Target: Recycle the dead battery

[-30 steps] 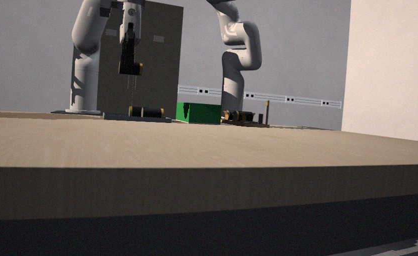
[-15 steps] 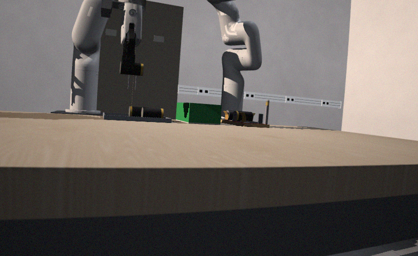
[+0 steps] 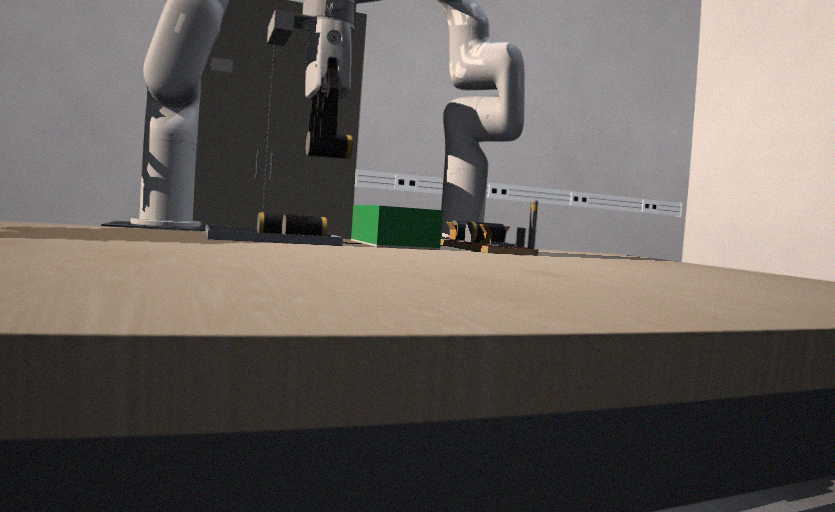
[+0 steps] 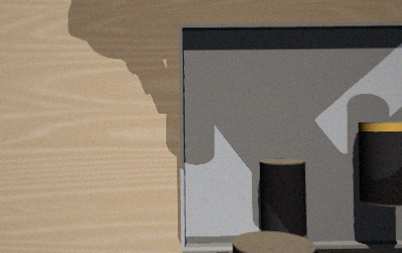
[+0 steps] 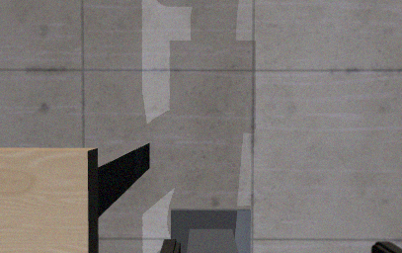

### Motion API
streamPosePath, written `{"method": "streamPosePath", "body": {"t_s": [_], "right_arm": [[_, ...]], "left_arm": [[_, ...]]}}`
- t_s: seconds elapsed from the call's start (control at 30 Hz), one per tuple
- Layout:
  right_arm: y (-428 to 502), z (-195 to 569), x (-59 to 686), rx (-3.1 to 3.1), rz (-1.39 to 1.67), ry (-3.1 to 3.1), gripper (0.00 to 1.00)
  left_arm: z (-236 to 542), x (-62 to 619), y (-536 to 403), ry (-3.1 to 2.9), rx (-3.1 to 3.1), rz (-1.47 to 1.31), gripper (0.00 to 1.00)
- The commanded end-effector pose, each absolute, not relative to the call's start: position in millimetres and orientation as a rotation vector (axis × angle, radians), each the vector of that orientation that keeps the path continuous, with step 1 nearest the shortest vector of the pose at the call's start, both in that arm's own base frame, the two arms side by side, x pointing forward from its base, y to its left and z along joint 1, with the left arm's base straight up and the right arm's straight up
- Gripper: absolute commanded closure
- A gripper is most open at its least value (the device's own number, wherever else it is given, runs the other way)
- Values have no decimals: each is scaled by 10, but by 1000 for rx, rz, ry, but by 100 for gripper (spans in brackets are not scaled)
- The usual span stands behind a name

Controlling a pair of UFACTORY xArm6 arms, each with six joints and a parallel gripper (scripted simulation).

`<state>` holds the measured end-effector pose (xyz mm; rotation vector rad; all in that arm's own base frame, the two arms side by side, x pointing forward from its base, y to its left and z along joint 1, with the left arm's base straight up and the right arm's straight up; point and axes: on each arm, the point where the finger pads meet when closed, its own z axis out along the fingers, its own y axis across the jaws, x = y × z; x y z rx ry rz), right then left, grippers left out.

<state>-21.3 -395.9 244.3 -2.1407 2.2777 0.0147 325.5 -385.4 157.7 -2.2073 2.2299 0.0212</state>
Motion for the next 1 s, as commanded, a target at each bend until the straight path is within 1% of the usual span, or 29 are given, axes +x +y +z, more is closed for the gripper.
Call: {"method": "streamPosePath", "body": {"t_s": [0.0,0.47,0.73,0.97], "right_arm": [[-3994,2500,-213,-2162,0,2280,0],[-3994,2500,-213,-2162,0,2280,0],[-3994,2500,-213,-2162,0,2280,0],[-3994,2500,-213,-2162,0,2280,0]], "left_arm": [[1658,3300,-3559,2239,-2210,-27,72],[1647,3378,-1416,2234,-2205,-26,72],[1648,3391,-1048,2233,-2204,-25,72],[1648,3393,-985,2232,-2203,-25,72]]}}
